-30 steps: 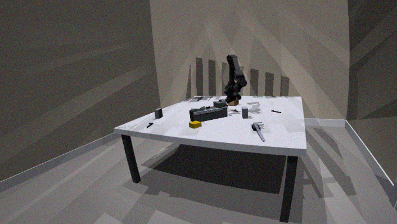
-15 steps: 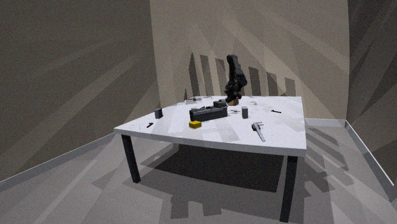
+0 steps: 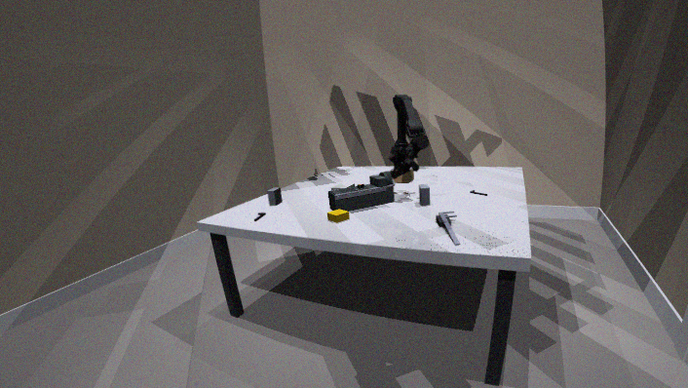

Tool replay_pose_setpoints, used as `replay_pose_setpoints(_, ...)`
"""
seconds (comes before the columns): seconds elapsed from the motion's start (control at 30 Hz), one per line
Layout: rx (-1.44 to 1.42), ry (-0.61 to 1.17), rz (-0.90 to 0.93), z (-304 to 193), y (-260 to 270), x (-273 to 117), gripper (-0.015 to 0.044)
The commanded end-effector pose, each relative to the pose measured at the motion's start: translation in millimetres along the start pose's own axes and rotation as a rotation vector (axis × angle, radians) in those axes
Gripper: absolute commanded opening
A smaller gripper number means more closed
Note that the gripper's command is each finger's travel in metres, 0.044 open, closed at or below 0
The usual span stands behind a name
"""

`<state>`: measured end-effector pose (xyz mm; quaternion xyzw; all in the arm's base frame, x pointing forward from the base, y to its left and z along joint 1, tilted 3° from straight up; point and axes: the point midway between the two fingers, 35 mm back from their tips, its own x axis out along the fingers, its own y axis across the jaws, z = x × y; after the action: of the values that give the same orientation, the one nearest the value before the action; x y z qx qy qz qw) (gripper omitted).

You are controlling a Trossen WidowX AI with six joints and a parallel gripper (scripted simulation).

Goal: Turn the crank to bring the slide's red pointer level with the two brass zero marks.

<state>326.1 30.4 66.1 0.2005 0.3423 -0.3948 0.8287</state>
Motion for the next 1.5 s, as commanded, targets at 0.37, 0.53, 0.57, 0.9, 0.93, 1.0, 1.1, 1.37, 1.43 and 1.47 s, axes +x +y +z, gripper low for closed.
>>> replay_pose_setpoints(0.37, 0.011, -0.013, 0.018, 4, 10, -5, 0.0)
replay_pose_setpoints(0.53, 0.011, -0.013, 0.018, 4, 11, -5, 0.0)
replay_pose_setpoints(0.57, 0.011, -0.013, 0.018, 4, 11, -5, 0.0)
replay_pose_setpoints(0.9, 0.012, -0.013, 0.018, 4, 13, -5, 0.0)
replay_pose_setpoints(0.93, 0.012, -0.013, 0.018, 4, 14, -5, 0.0)
replay_pose_setpoints(1.0, 0.012, -0.013, 0.018, 4, 14, -5, 0.0)
replay_pose_setpoints(1.1, 0.012, -0.013, 0.018, 4, 15, -5, 0.0)
replay_pose_setpoints(1.37, 0.012, -0.013, 0.019, 4, 19, -5, 0.0)
replay_pose_setpoints(1.43, 0.012, -0.013, 0.019, 4, 20, -5, 0.0)
replay_pose_setpoints(1.47, 0.012, -0.013, 0.019, 4, 20, -5, 0.0)
